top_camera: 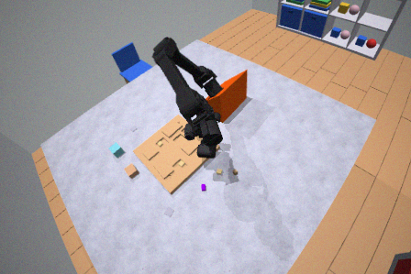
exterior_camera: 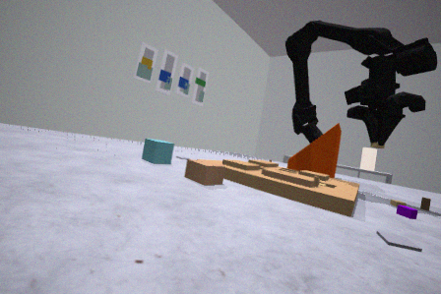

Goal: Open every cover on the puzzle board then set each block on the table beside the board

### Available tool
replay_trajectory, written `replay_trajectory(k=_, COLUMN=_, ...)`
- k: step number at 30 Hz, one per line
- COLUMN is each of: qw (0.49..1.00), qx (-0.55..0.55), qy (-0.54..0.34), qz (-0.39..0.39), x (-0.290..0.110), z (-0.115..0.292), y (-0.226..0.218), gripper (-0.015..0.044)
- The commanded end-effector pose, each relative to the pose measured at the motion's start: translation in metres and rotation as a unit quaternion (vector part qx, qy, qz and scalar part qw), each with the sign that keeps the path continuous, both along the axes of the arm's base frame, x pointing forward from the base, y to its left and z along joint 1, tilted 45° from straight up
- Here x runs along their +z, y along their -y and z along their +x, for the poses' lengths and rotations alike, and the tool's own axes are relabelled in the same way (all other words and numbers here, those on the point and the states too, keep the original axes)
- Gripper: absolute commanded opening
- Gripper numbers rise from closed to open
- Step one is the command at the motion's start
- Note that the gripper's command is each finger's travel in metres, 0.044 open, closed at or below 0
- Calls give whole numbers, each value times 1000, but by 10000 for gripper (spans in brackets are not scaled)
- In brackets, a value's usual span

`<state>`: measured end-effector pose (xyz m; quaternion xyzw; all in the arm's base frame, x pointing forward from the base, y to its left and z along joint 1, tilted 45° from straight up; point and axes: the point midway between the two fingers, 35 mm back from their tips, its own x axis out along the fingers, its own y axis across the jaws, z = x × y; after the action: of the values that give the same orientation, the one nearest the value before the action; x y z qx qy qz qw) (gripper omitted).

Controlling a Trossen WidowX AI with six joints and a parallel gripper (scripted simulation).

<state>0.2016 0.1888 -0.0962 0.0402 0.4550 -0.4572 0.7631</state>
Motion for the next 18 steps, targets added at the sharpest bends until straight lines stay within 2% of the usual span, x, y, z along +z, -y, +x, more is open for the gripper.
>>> replay_trajectory(k=1, qw=1000, qx=-3, qy=1, qz=3, x=-11, z=-7, y=-9, gripper=80)
replay_trajectory(k=12, qw=1000, qx=-6, qy=4, qz=-4, x=-42, z=-34, y=-24, gripper=80)
replay_trajectory(k=18, qw=1000, qx=-6, qy=4, qz=-5, x=-47, z=-34, y=-23, gripper=80)
